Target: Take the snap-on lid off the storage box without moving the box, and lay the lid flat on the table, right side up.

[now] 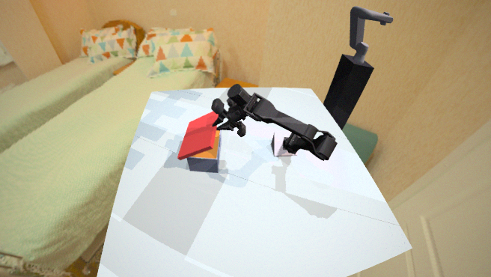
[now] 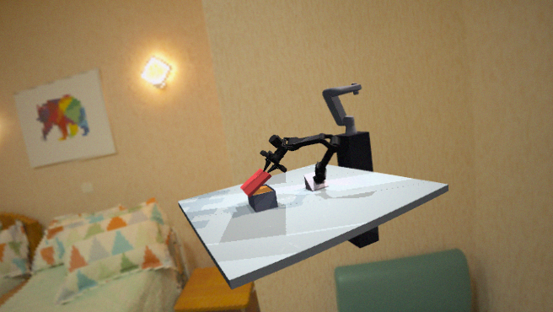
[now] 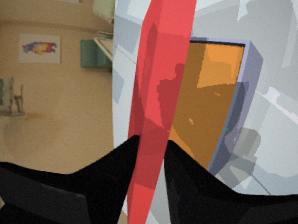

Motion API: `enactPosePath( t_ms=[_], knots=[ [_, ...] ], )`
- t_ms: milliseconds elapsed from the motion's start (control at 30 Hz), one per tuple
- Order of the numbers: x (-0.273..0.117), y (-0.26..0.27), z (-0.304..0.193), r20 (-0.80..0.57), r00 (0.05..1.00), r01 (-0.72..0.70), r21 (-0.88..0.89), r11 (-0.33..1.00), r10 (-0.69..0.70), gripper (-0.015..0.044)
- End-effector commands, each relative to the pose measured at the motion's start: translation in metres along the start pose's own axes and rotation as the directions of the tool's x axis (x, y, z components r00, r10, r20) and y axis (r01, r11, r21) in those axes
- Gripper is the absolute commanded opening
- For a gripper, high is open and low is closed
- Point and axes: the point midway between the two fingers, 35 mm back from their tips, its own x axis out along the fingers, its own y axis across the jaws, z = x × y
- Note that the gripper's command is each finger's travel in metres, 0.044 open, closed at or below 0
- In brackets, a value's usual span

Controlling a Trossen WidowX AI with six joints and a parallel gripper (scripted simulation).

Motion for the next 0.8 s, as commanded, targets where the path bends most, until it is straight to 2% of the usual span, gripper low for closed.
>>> enactPosePath(
  t_ms=[0,767],
  knots=[
    [-0.007,0.011,-0.002,-0.001,1.0,-0.016,-0.014,1.0,0.016,0.0],
    [-0.026,0.033,-0.002,0.0,1.0,-0.015,-0.014,1.0,0.015,0.0]
  ],
)
